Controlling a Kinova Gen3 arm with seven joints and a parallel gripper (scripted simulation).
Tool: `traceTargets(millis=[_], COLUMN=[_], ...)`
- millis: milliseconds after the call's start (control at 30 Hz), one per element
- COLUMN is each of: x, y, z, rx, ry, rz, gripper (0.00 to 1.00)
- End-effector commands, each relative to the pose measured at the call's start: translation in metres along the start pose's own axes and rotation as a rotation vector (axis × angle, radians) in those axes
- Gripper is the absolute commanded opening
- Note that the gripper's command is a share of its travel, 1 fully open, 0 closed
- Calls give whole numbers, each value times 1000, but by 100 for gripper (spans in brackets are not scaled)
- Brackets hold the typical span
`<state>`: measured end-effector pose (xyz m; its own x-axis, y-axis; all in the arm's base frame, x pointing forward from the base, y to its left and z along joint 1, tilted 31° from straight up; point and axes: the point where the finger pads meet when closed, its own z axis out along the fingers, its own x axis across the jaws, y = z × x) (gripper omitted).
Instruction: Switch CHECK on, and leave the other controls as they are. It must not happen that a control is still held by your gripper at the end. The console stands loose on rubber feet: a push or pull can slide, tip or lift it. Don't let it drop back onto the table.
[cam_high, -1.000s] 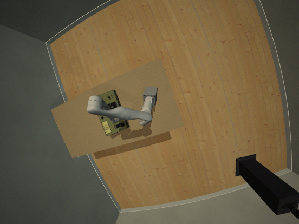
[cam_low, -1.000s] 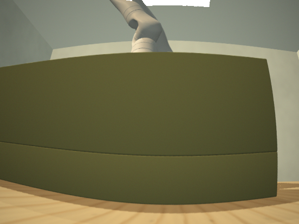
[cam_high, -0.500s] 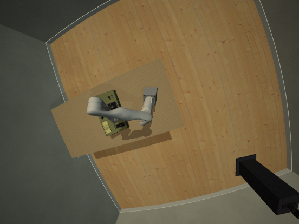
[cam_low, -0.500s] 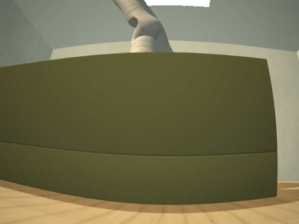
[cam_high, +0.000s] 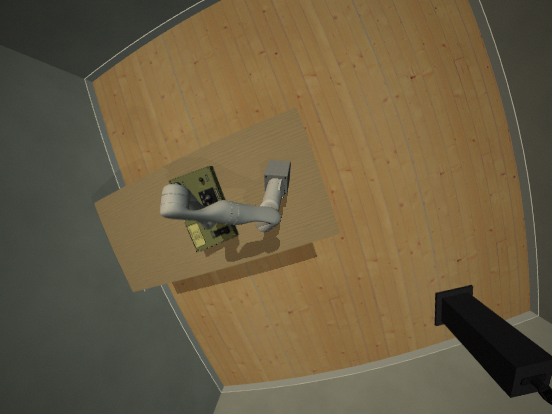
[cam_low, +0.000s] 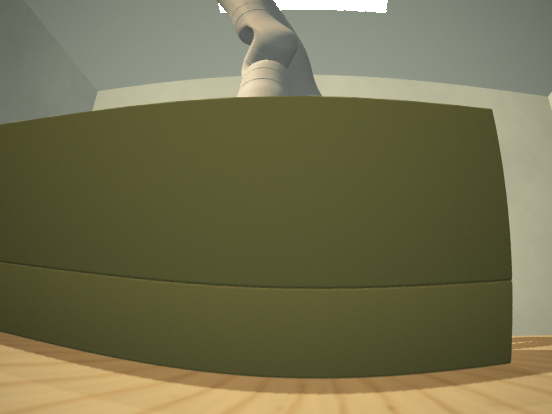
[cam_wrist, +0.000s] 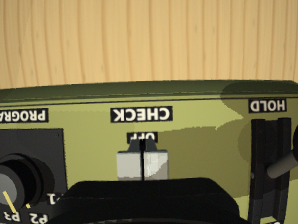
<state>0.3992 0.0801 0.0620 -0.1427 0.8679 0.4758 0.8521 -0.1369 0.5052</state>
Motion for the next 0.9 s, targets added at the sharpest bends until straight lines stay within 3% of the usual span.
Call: traceTargets(millis=[0,867], x=[-1,-1], y=[7,22], z=[0,0], rx=[-5,-3], ry=[-6,-5], rz=[-9,-8], gripper=[0,0])
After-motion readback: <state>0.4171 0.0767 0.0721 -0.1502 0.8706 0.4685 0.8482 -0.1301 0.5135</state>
